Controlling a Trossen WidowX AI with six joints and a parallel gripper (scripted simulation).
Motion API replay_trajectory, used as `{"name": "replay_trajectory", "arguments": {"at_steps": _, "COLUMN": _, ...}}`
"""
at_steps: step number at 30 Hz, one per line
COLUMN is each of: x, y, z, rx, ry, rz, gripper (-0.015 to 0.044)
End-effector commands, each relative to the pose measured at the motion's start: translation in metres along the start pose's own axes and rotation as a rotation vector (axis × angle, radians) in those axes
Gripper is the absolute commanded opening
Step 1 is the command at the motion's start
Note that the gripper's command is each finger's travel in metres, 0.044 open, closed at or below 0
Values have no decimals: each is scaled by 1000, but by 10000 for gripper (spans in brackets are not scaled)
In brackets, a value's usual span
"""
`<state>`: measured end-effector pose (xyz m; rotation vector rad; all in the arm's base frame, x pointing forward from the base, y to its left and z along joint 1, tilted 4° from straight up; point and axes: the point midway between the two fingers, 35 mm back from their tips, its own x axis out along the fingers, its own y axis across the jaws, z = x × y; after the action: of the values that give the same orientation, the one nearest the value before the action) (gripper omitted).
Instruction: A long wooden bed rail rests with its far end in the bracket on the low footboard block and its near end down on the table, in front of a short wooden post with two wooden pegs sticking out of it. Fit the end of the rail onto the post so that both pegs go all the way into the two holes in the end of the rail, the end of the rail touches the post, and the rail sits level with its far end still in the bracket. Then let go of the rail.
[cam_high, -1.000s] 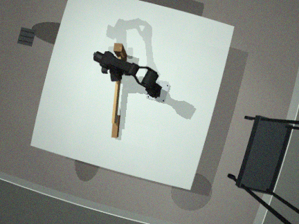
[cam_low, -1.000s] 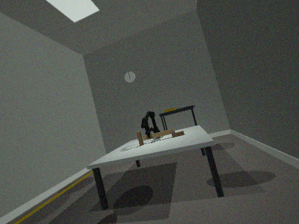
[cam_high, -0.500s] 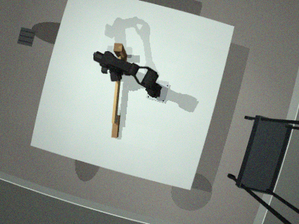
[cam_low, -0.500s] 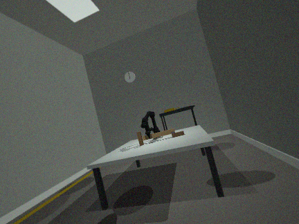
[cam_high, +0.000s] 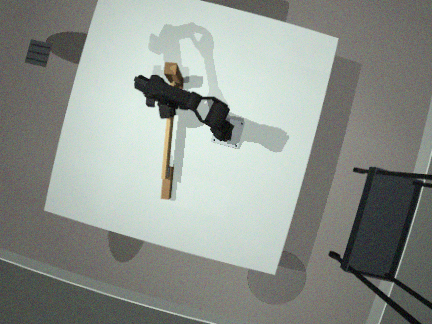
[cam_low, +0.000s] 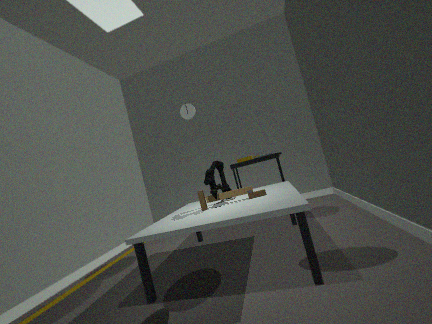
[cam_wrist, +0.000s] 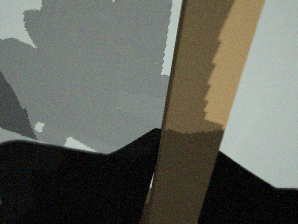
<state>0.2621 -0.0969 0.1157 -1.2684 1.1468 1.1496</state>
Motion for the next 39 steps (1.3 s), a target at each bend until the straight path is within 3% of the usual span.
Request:
{"name": "replay_trajectory", "arguments": {"at_steps": 1, "x": -3, "y": -2, "z": 0, "rx": 4, "ry": 5, "rz": -12, "gripper": 0}}
{"name": "replay_trajectory", "arguments": {"at_steps": 39, "x": 2, "y": 1, "z": -5, "rx": 4, "ry": 5, "rz": -12, "gripper": 0}}
